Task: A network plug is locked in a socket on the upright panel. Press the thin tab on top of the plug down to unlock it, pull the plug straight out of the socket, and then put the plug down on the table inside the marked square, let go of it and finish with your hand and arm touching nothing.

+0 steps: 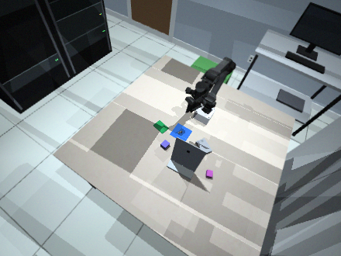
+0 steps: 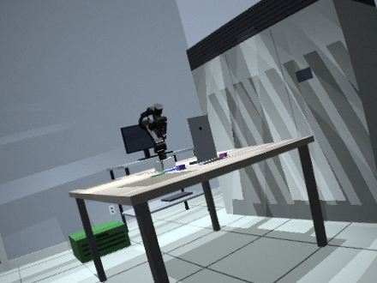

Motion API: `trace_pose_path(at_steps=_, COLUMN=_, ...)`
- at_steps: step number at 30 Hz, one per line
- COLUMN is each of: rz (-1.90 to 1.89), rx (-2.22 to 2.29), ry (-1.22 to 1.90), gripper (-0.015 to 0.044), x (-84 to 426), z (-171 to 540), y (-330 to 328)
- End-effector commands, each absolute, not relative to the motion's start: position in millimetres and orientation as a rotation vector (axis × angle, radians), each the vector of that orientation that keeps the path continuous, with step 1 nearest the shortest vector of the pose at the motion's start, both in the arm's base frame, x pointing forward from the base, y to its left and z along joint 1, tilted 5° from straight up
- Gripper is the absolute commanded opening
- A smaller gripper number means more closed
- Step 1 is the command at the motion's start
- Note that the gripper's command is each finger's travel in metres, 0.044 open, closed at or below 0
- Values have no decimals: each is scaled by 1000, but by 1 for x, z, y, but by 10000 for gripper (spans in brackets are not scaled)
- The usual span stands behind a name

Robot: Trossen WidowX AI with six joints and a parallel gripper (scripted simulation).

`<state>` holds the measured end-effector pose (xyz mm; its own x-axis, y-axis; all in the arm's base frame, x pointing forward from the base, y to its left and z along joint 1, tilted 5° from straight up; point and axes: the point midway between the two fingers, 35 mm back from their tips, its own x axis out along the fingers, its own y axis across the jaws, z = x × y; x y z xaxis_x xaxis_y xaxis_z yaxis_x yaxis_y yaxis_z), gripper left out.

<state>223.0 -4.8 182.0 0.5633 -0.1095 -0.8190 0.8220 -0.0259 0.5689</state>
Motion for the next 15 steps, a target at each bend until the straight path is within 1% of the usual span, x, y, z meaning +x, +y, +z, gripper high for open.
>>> trace_pose_path(at_steps=1, rz=-841, rx=1408, ry=658, gripper=340, x=222, z=183, y=-5)
trace_pose_path(at_steps=5, rz=-841, rx=1408, ry=658, gripper=440, x=222, z=183, y=-5)
trace_pose_path(at_steps=15, rz=-841, rx=1408, ry=658, gripper=440, x=222, z=183, y=-5)
